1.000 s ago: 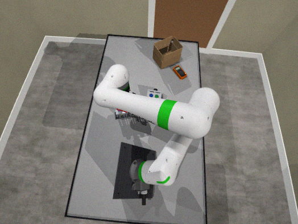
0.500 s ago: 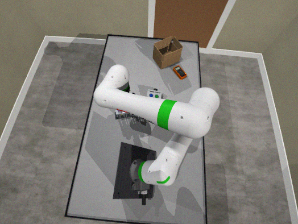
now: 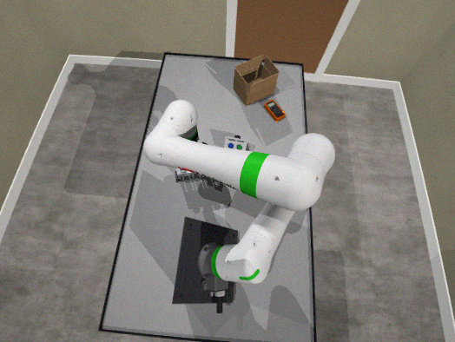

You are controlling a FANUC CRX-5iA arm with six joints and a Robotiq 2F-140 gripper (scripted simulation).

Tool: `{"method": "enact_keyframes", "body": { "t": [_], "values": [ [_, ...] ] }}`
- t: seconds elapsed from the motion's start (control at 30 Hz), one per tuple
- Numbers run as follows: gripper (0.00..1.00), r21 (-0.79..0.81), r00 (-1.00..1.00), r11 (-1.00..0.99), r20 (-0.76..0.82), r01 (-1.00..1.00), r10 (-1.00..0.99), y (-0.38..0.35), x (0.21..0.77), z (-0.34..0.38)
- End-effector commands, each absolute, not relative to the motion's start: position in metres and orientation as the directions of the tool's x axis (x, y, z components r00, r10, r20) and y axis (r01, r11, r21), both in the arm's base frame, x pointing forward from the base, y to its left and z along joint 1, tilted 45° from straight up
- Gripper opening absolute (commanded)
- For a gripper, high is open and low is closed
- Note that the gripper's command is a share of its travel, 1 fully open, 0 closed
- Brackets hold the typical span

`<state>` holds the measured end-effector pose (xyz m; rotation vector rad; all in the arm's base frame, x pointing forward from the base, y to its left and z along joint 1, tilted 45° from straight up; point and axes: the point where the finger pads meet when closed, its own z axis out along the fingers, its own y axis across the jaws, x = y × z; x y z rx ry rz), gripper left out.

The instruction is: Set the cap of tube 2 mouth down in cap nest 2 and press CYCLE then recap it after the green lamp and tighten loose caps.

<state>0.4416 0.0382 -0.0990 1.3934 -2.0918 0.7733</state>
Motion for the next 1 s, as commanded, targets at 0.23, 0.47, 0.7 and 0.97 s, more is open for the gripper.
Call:
{"method": "enact_keyframes", "body": {
  "t": [0.23, 0.47, 0.7, 0.97],
  "values": [
    [0.3, -0.179, -0.346, 0.312, 0.68, -0.933, -0.646, 0.0372, 0.442, -0.1004],
    [0.41, -0.179, -0.346, 0.312, 0.68, -0.933, -0.646, 0.0372, 0.442, -0.1005],
    [0.41, -0.179, -0.346, 0.312, 0.68, -0.933, -0.646, 0.0372, 0.442, -0.1005],
    [0.41, -0.179, -0.346, 0.312, 0.68, -0.933, -0.646, 0.0372, 0.442, -0.1005]
  ]
}}
